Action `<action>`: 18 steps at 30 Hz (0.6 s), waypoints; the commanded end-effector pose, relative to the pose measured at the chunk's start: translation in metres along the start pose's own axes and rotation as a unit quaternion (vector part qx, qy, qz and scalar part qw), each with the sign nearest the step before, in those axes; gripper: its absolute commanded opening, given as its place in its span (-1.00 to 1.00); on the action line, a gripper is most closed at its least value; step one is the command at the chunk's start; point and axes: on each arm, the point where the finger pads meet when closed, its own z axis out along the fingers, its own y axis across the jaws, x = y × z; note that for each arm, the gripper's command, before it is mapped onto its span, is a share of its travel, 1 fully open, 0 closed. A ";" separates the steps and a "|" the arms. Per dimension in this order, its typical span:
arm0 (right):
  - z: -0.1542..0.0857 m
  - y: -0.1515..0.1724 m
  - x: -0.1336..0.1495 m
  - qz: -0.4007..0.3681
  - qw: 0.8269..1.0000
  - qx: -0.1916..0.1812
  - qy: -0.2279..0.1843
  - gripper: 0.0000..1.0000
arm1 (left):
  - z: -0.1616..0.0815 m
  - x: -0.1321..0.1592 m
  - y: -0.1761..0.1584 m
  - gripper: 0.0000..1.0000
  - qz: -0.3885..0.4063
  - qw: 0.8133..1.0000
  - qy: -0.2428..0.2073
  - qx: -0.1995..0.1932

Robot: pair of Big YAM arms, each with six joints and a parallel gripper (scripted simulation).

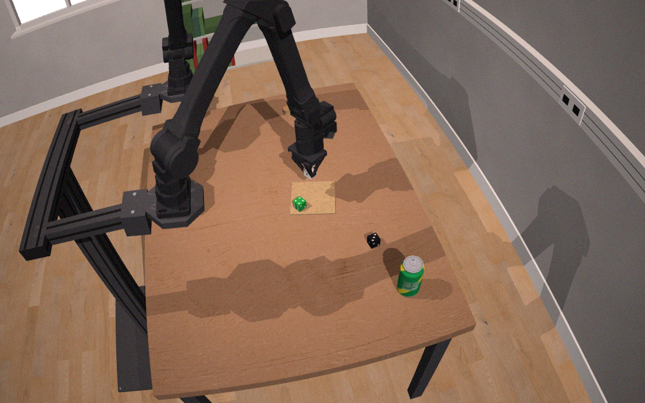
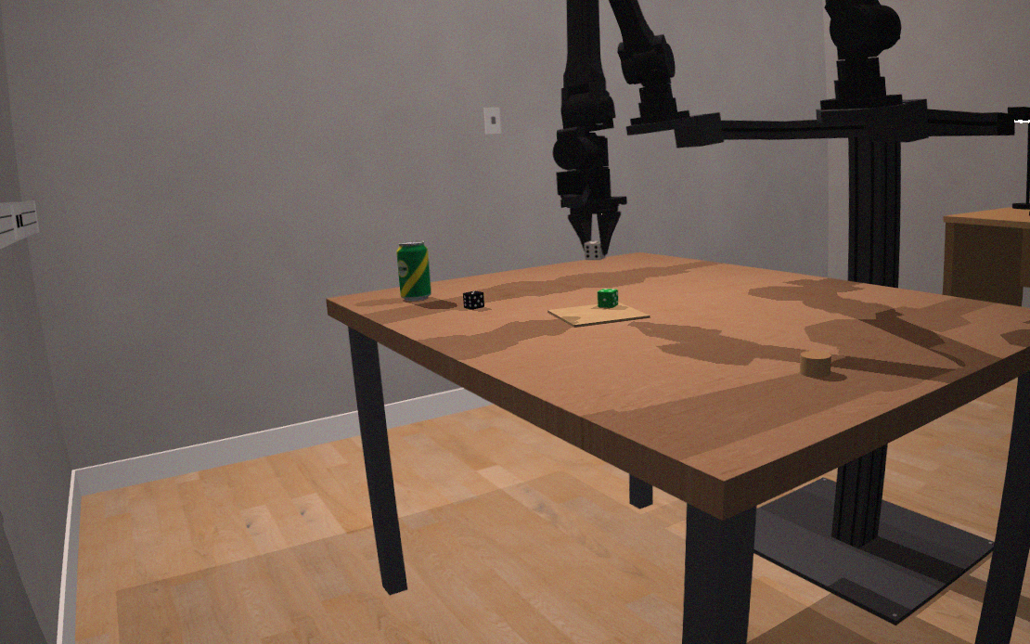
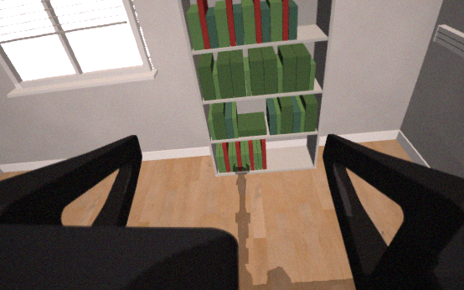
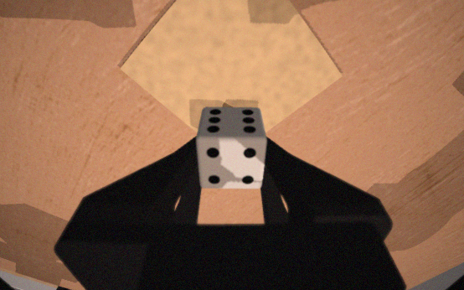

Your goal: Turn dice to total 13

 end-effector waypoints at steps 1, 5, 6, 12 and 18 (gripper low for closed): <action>-0.005 -0.002 -0.007 -0.002 1.000 -0.001 -0.014 -0.49 | 0.002 -0.038 0.002 1.00 0.007 0.999 -0.034 -0.001; -0.004 -0.002 -0.006 -0.002 1.000 -0.001 -0.013 -0.49 | 0.002 -0.038 0.002 1.00 0.007 0.999 -0.034 -0.001; -0.001 -0.002 -0.005 -0.002 1.000 -0.001 -0.010 -0.49 | 0.002 -0.038 0.002 1.00 0.007 0.999 -0.034 -0.001; 0.013 -0.005 -0.013 0.001 1.000 -0.001 -0.013 -0.49 | 0.002 -0.038 0.002 1.00 0.007 0.999 -0.034 -0.001; 0.038 -0.004 -0.010 -0.001 1.000 -0.001 -0.010 -0.49 | 0.002 -0.038 0.002 1.00 0.007 0.999 -0.034 -0.001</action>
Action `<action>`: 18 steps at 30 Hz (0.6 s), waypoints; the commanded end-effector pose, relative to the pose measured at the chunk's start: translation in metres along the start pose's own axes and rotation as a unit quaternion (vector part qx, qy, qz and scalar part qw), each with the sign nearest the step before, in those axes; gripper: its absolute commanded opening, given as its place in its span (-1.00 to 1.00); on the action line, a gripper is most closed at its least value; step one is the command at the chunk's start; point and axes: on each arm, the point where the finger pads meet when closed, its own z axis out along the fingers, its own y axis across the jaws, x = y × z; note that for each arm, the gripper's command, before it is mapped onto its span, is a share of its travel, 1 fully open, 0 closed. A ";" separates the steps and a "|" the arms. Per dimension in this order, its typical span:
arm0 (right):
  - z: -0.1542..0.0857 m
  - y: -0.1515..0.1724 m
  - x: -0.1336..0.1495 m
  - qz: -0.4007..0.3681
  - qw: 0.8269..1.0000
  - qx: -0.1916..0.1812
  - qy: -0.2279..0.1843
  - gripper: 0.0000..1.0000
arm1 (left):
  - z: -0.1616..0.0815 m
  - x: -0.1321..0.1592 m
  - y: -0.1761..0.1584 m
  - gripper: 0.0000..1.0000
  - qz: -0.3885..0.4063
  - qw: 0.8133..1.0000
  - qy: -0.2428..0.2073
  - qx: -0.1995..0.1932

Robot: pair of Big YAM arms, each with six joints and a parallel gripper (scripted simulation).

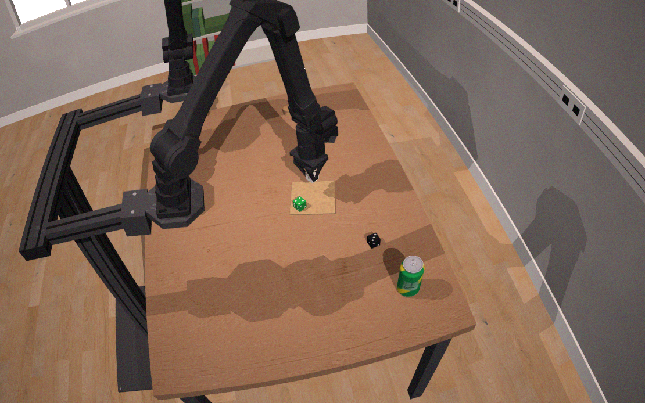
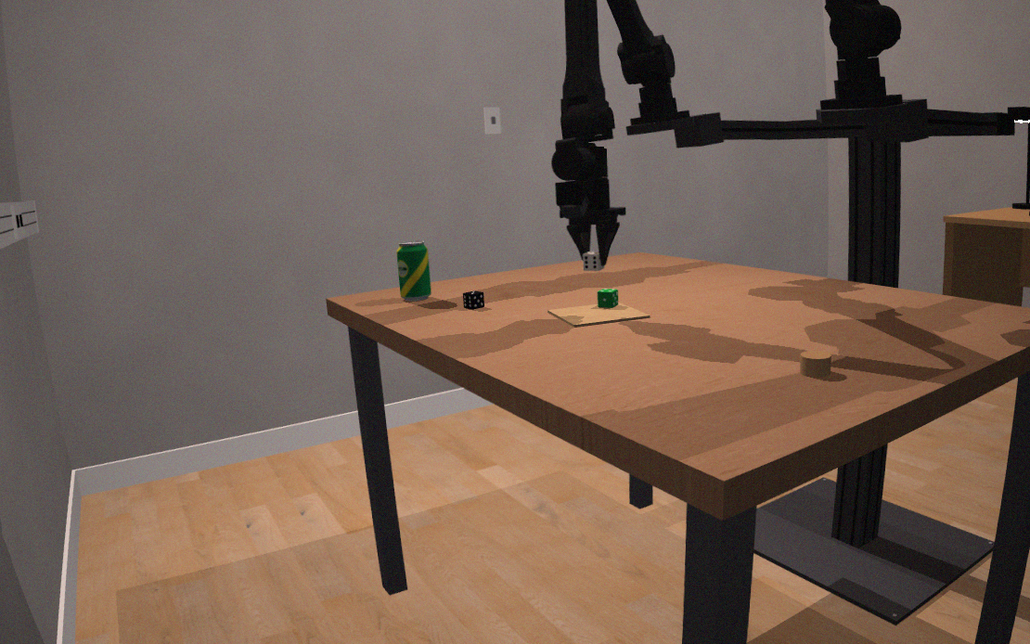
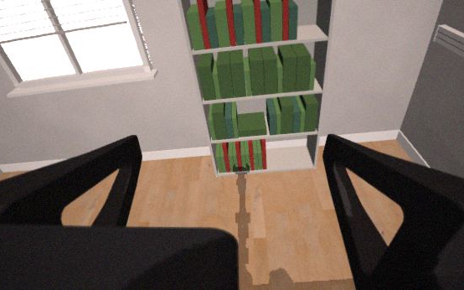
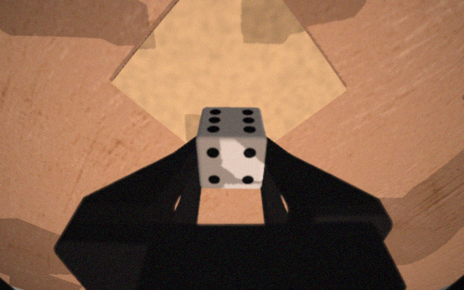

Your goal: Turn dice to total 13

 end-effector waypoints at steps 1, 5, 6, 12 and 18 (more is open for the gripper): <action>0.024 -0.003 -0.005 -0.001 1.000 -0.001 -0.003 -0.49 | 0.002 -0.038 0.002 1.00 0.007 0.999 -0.034 -0.001; 0.034 -0.002 -0.004 -0.003 1.000 -0.001 -0.003 -0.49 | 0.002 -0.038 0.002 1.00 0.007 0.999 -0.034 -0.001; 0.040 -0.003 -0.004 -0.001 1.000 -0.001 -0.002 -0.49 | 0.002 -0.038 0.002 1.00 0.007 0.999 -0.034 -0.001; 0.067 -0.002 -0.002 -0.004 1.000 -0.001 -0.001 -0.49 | 0.002 -0.038 0.002 1.00 0.007 0.999 -0.034 -0.001; 0.082 -0.004 -0.001 -0.001 1.000 -0.001 -0.001 -0.49 | 0.002 -0.038 0.002 1.00 0.007 0.999 -0.034 -0.001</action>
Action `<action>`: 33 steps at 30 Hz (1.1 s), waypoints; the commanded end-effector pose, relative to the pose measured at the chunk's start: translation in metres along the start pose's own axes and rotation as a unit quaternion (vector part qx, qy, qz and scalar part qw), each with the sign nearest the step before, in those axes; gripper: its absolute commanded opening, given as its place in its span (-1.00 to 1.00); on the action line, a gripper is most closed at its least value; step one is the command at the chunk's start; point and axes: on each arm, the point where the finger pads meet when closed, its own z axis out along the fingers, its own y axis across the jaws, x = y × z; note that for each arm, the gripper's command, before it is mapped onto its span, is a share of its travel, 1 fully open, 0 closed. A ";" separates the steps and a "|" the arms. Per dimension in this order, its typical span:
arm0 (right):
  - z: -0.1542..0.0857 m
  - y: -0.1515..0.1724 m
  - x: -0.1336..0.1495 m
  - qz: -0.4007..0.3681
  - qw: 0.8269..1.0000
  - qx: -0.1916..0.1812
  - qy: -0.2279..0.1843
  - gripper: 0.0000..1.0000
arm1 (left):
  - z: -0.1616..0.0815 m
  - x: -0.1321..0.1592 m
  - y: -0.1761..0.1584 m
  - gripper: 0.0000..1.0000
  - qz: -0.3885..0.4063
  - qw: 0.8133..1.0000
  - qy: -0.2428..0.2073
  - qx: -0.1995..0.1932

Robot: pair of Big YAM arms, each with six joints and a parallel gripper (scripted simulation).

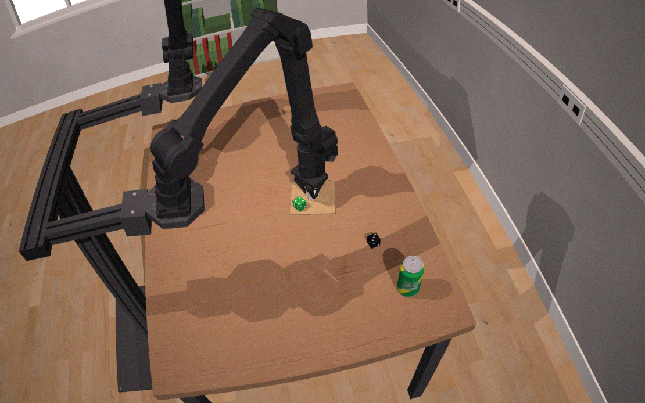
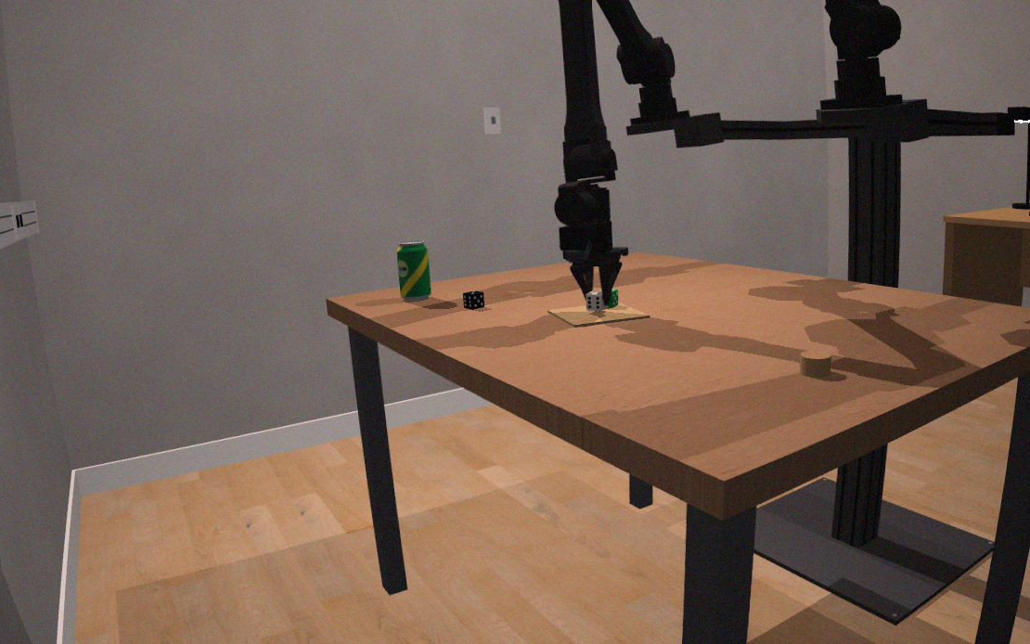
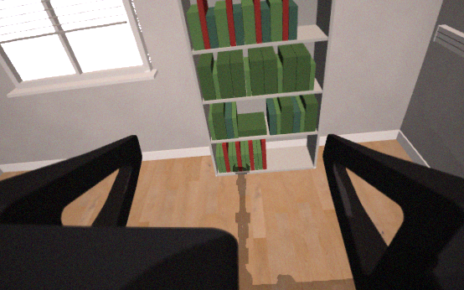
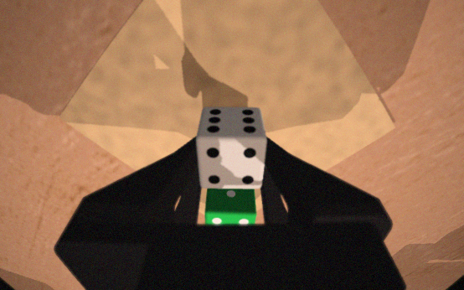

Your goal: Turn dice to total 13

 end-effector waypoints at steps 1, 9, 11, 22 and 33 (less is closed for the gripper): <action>0.009 -0.004 -0.008 0.001 1.000 0.000 -0.009 -0.49 | 0.002 -0.038 0.002 1.00 0.007 0.999 -0.034 -0.001; 0.011 -0.001 -0.009 -0.002 1.000 -0.001 -0.010 -0.49 | 0.002 -0.038 0.002 1.00 0.007 0.999 -0.034 -0.001; 0.012 -0.001 -0.005 -0.002 1.000 -0.001 -0.007 -0.49 | 0.002 -0.038 0.002 1.00 0.007 0.999 -0.034 -0.001; 0.012 -0.001 -0.005 -0.002 1.000 -0.001 -0.006 -0.49 | 0.002 -0.038 0.002 1.00 0.007 0.999 -0.034 -0.001; 0.012 0.006 0.002 -0.011 1.000 -0.001 -0.003 -0.49 | 0.002 -0.038 0.002 1.00 0.007 0.999 -0.034 -0.001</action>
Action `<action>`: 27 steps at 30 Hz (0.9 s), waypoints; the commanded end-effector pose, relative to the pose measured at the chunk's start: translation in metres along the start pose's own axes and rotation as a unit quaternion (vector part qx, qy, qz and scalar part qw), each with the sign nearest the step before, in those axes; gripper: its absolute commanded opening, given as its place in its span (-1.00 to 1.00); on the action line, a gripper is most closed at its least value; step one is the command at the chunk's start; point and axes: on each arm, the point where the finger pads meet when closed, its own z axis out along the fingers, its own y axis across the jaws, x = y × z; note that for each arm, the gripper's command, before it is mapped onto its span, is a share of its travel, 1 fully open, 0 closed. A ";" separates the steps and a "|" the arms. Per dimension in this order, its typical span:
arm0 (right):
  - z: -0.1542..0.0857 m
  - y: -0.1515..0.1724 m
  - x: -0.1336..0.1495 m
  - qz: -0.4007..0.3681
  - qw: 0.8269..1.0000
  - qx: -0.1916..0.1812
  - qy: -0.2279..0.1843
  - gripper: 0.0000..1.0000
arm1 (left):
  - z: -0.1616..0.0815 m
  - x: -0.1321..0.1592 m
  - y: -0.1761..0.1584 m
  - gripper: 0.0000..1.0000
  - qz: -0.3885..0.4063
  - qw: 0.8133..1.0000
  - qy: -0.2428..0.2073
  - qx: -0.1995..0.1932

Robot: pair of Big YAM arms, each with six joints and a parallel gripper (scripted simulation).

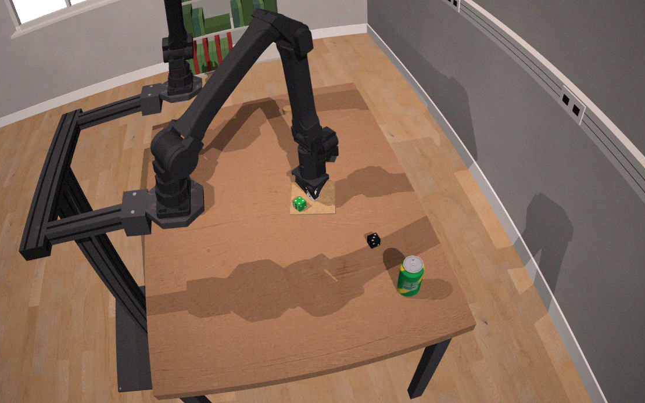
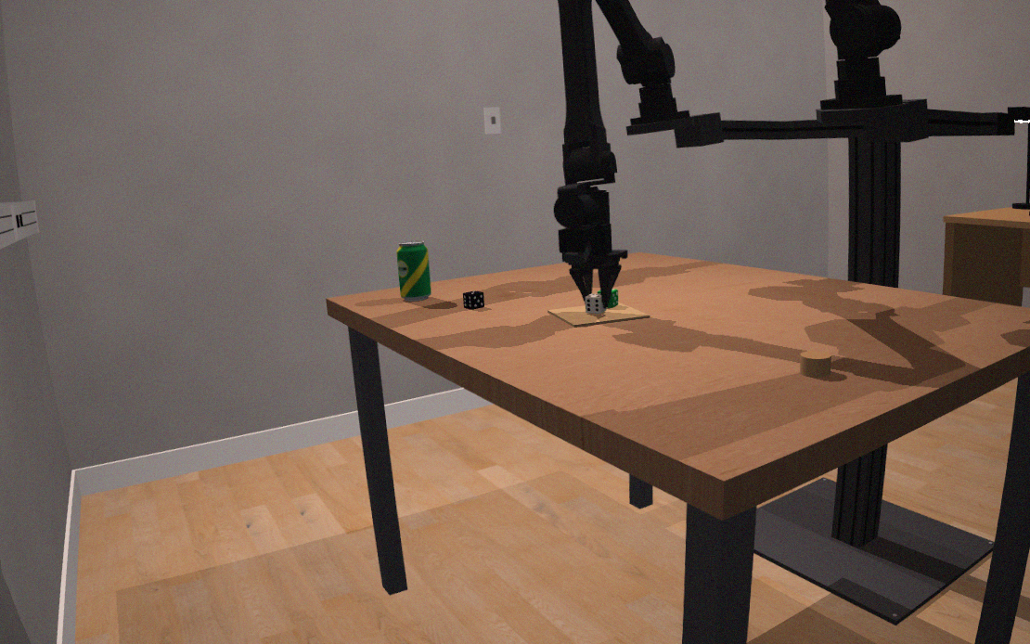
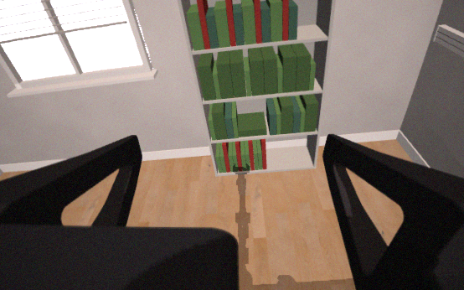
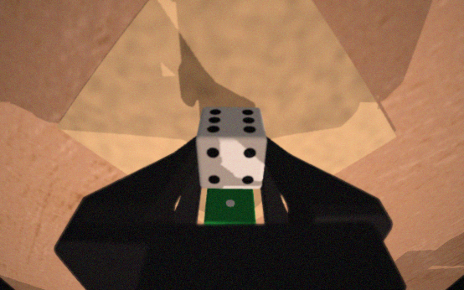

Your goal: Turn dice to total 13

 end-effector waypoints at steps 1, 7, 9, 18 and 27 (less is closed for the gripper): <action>0.008 0.006 0.006 -0.011 1.000 -0.002 0.002 -0.49 | 0.002 -0.038 0.002 1.00 0.007 0.999 -0.034 -0.001; 0.008 0.004 0.007 -0.008 1.000 -0.001 0.003 -0.49 | 0.002 -0.038 0.002 1.00 0.007 0.999 -0.034 -0.001; 0.008 0.004 0.007 -0.008 1.000 -0.001 0.003 -0.49 | 0.002 -0.038 0.002 1.00 0.007 0.999 -0.034 -0.001; 0.008 0.004 0.007 -0.008 1.000 -0.001 0.003 -0.49 | 0.002 -0.038 0.002 1.00 0.007 0.999 -0.034 -0.001; 0.008 0.006 0.010 -0.011 1.000 -0.002 0.004 -0.49 | 0.002 -0.038 0.002 1.00 0.007 0.999 -0.034 -0.001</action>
